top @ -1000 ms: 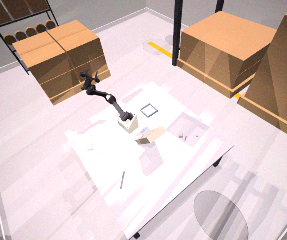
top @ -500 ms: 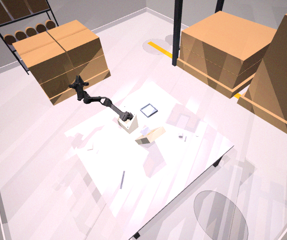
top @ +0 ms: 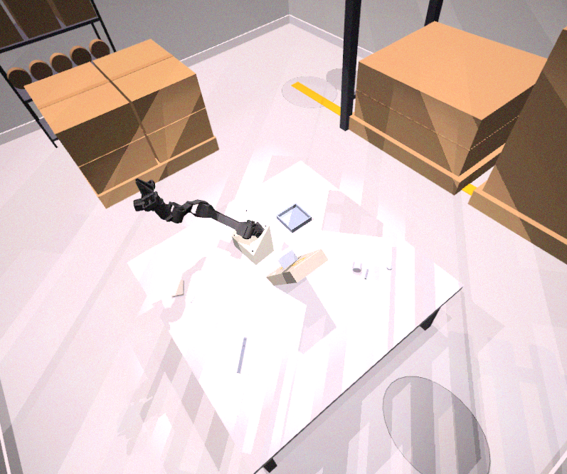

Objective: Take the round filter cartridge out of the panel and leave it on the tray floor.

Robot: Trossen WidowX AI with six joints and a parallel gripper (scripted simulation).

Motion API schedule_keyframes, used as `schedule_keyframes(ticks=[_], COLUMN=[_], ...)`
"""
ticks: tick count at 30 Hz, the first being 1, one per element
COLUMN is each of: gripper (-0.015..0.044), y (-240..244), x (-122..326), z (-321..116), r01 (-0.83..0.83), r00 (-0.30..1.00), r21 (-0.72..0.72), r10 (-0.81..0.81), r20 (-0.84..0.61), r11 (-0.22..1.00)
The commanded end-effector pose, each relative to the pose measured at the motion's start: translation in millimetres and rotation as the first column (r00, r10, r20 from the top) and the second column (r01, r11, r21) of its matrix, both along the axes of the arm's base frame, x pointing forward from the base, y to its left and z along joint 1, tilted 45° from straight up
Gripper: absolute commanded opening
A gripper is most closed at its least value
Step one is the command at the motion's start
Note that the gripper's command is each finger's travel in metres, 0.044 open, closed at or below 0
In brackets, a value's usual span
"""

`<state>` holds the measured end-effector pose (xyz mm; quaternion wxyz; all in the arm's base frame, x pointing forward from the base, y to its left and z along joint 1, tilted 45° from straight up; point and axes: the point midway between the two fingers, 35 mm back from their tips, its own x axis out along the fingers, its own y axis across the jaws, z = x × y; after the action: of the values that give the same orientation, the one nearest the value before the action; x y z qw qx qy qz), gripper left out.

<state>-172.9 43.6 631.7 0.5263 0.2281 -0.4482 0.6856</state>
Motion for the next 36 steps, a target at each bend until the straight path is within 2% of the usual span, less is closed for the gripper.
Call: schedule_keyframes(ticks=[1, 5, 9, 17, 22, 27, 32, 36], gripper=[0.0092, 0.0092, 0.0092, 0.0092, 0.0092, 0.0092, 0.0092, 0.0092], y=[-2, 3, 15, 52, 73, 94, 114, 123], x=[57, 126, 195, 321, 386, 434, 465, 475], z=[13, 18, 10, -44, -99, -165, -244, -307], r01=[-0.071, -0.160, -0.207, -0.177, -0.064, 0.081, 0.242, 0.366], r00=[0.976, 0.883, 0.732, 0.341, 0.084, -0.146, -0.351, -0.466], r21=[0.045, 0.114, 0.193, 0.336, 0.403, 0.413, 0.356, 0.262], r10=[0.079, 0.194, 0.283, 0.378, 0.408, 0.421, 0.424, 0.419], r20=[-0.201, -0.428, -0.619, -0.861, -0.909, -0.895, -0.835, -0.779], r11=[0.996, 0.980, 0.959, 0.925, 0.913, 0.907, 0.903, 0.893])
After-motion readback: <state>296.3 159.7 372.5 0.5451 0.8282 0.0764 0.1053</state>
